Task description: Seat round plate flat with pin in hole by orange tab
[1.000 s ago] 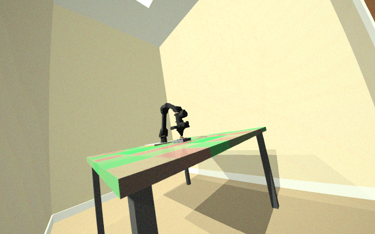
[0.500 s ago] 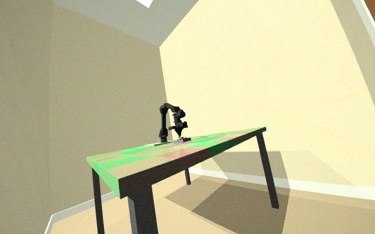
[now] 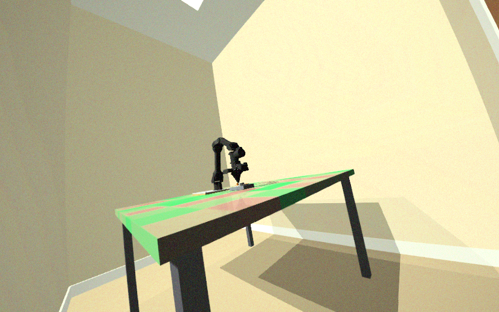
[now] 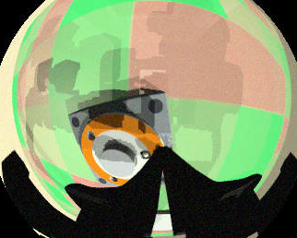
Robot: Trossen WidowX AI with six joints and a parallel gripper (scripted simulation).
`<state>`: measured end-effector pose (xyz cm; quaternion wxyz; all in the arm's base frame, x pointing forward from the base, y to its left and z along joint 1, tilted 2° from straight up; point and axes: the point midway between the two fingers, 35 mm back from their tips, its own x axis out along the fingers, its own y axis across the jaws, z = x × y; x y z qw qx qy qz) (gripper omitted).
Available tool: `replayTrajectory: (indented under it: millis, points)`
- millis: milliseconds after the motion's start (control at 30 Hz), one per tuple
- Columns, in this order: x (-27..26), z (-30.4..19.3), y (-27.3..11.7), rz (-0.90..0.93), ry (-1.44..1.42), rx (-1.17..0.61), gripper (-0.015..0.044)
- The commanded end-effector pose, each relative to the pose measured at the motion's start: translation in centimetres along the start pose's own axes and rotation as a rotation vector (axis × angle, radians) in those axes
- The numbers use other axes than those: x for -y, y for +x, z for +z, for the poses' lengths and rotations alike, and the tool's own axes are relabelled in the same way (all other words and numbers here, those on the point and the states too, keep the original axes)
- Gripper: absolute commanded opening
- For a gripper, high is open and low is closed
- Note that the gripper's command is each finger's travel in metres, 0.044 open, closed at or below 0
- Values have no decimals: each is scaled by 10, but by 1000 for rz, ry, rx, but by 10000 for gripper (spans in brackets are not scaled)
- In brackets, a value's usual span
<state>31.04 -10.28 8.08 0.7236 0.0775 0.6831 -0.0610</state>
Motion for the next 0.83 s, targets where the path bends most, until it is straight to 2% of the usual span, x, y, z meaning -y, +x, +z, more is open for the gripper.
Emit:
replayTrajectory:
  millis: [0, 267, 800]
  points:
    - [0, -2, -5, -2, -3, -10, 0]
    - [-1, -5, -40, -2, -3, -10, 0]
    - [-1, -5, -31, 2, 0, -14, 0]
